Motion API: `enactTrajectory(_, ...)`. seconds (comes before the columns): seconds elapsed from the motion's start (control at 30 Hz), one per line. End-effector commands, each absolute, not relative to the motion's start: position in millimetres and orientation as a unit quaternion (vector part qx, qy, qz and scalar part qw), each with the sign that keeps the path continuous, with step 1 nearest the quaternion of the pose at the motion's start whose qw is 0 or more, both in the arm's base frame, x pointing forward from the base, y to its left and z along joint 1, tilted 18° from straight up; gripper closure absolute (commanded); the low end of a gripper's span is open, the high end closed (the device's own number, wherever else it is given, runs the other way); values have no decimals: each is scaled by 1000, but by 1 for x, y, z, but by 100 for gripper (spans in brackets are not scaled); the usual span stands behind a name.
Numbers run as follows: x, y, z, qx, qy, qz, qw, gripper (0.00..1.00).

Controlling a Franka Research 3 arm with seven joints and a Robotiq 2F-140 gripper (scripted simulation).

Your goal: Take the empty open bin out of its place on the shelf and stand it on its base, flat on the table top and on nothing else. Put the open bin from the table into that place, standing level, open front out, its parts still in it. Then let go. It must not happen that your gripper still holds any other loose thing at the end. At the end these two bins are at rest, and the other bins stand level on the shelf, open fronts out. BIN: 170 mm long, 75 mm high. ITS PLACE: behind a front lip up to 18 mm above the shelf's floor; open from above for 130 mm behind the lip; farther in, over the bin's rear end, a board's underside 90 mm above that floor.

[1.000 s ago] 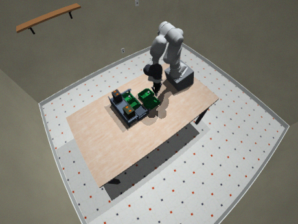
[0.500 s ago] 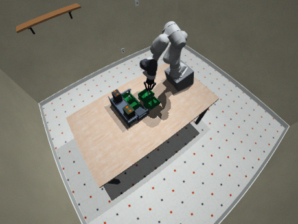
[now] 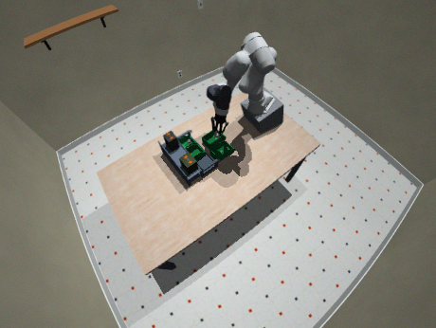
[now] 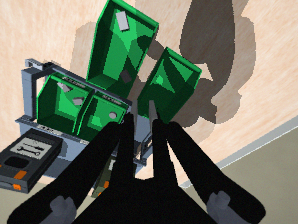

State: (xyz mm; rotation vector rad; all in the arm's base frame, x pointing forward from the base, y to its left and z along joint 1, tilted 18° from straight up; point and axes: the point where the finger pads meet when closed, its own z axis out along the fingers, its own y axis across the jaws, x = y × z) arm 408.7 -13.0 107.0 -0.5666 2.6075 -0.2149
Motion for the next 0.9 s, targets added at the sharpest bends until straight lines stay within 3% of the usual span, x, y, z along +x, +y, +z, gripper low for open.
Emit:
enactTrajectory(0.0,408,-10,108,-80,978,-49,188,85)
enactTrajectory(0.37,408,-10,108,21,988,-25,153,85)
enactTrajectory(0.87,408,-10,108,22,988,-25,152,85)
